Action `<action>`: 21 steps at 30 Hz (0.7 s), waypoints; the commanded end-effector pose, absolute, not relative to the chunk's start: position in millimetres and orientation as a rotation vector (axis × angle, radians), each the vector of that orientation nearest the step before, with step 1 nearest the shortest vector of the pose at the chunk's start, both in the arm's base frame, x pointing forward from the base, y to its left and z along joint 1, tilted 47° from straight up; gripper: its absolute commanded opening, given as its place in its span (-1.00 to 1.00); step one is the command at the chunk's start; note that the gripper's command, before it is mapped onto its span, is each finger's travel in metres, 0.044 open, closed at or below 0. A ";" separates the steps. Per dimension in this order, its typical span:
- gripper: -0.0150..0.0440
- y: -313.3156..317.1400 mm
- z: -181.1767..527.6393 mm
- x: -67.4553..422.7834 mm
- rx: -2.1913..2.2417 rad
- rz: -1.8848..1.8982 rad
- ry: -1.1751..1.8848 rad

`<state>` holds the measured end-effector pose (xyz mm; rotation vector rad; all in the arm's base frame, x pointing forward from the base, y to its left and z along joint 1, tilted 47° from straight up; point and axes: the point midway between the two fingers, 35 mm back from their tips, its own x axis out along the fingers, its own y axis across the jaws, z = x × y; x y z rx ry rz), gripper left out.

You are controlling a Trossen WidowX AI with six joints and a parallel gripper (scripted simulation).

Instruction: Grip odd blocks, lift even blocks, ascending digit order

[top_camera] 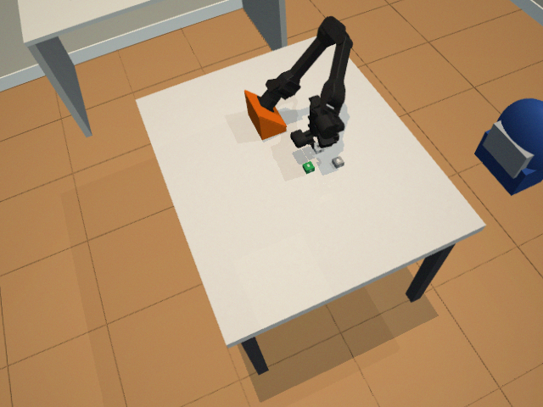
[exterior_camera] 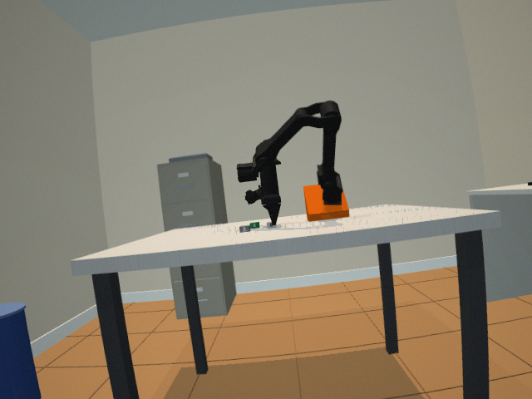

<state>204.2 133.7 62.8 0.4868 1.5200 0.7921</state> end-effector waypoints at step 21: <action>-0.08 123.3 73.0 205.9 0.493 0.790 1.523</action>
